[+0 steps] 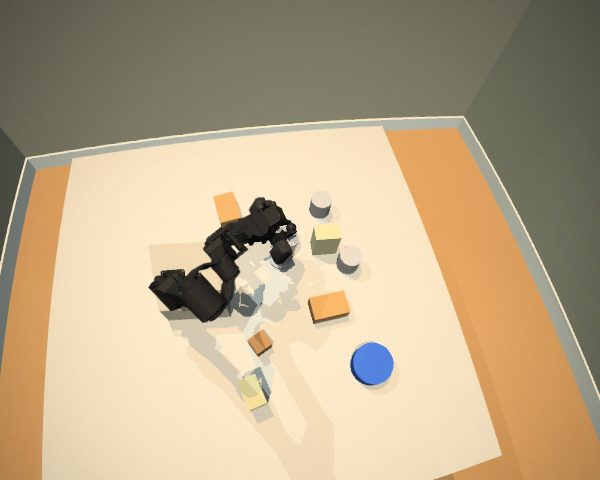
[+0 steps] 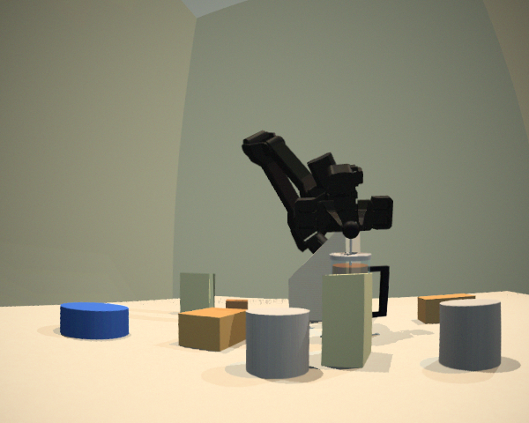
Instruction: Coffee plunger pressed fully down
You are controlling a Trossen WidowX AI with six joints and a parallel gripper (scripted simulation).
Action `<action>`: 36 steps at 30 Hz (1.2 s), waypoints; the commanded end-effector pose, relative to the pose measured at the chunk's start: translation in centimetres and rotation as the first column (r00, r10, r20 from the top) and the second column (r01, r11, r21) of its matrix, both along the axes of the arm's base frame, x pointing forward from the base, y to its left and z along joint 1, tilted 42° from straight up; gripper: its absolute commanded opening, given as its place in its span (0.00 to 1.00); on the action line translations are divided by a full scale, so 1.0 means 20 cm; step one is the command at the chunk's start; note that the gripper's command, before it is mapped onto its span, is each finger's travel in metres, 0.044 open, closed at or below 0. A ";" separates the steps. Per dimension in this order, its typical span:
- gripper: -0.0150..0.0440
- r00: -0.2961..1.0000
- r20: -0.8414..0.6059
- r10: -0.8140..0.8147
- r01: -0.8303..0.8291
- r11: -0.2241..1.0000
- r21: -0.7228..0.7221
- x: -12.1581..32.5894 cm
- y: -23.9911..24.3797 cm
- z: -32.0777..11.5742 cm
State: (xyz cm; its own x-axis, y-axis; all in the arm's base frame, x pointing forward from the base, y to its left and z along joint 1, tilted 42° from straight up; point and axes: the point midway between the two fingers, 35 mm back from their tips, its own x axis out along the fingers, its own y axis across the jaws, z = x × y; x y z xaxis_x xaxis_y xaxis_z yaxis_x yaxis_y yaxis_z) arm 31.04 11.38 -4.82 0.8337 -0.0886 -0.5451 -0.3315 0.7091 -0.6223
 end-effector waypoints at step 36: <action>0.46 1.000 -0.018 -0.010 0.010 1.000 -0.015 0.01 -0.02 -0.04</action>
